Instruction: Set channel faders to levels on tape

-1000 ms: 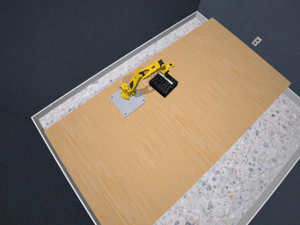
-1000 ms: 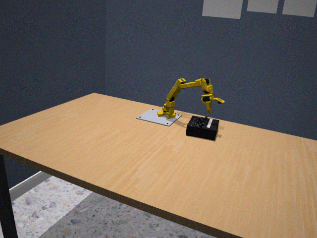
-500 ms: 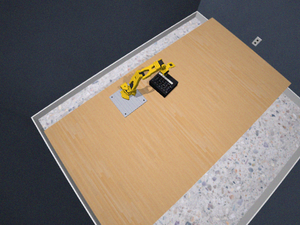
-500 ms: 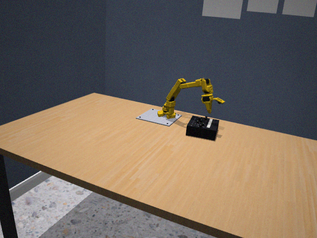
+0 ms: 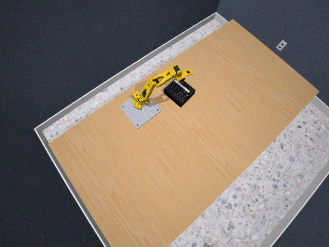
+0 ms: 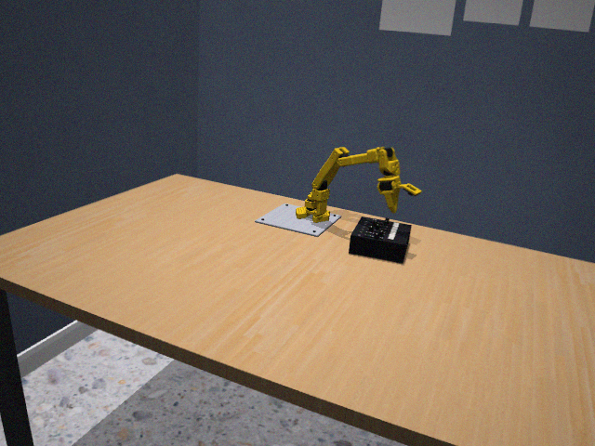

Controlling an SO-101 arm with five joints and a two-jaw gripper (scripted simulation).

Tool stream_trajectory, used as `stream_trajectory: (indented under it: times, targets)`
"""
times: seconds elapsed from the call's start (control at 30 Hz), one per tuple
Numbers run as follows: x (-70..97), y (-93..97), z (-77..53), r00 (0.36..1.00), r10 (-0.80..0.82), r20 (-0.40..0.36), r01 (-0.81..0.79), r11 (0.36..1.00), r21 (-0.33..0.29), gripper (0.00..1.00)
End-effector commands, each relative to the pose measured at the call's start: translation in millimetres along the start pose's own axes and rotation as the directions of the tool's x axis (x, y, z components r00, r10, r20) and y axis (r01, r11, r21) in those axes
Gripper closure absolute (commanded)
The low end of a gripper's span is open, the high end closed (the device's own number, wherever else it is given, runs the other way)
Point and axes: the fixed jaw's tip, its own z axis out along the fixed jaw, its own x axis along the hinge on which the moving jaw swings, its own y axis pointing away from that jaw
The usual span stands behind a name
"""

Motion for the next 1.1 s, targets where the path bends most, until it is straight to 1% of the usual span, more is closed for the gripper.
stream_trajectory:
  times: [0.0, 0.47, 1.07]
  targets:
    - [0.2, -1.9, 3.9, 0.999, 0.037, -0.015, -0.037, 0.999, 0.000, 1.00]
    - [0.1, -2.0, 4.0, 0.998, 0.055, -0.016, -0.055, 0.998, 0.000, 1.00]
    - [-0.8, -2.7, 4.6, 0.985, 0.170, -0.017, -0.170, 0.985, 0.003, 1.00]
